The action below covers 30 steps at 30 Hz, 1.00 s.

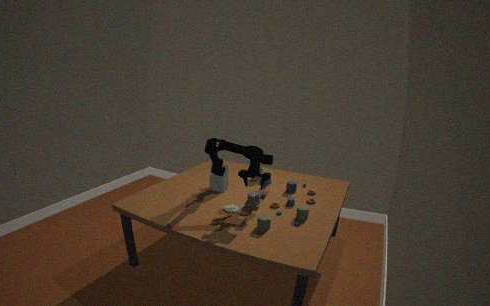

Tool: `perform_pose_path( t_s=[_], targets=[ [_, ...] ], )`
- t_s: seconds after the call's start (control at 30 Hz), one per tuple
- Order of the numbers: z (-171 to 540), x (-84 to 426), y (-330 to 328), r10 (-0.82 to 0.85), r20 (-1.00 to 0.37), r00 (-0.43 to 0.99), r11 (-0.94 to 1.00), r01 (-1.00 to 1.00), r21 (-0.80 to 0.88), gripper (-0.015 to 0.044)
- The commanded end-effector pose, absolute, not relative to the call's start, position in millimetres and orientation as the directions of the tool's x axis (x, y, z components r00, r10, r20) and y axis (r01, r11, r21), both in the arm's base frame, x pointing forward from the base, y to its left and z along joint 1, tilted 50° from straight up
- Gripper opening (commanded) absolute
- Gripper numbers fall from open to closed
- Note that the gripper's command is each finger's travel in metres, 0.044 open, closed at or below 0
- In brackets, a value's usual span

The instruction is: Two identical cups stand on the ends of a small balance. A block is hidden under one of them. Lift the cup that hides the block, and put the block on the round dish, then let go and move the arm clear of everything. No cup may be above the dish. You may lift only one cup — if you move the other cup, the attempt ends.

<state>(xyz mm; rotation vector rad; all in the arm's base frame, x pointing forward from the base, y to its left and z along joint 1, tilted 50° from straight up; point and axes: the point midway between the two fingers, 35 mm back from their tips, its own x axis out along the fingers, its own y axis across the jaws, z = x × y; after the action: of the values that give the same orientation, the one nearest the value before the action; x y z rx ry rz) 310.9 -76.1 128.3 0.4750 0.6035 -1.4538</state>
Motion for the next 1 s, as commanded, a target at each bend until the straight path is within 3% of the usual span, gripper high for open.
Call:
perform_pose_path(
  t_s=[0.0, 0.97],
  targets=[
    [129, 313, -78, -0.762, -0.647, 0.01, 0.048, 0.998, -0.041, 0.044],
    [98, 315, -114, -0.761, -0.648, 0.011, 0.048, 0.998, -0.04, 0.044]
  ],
)
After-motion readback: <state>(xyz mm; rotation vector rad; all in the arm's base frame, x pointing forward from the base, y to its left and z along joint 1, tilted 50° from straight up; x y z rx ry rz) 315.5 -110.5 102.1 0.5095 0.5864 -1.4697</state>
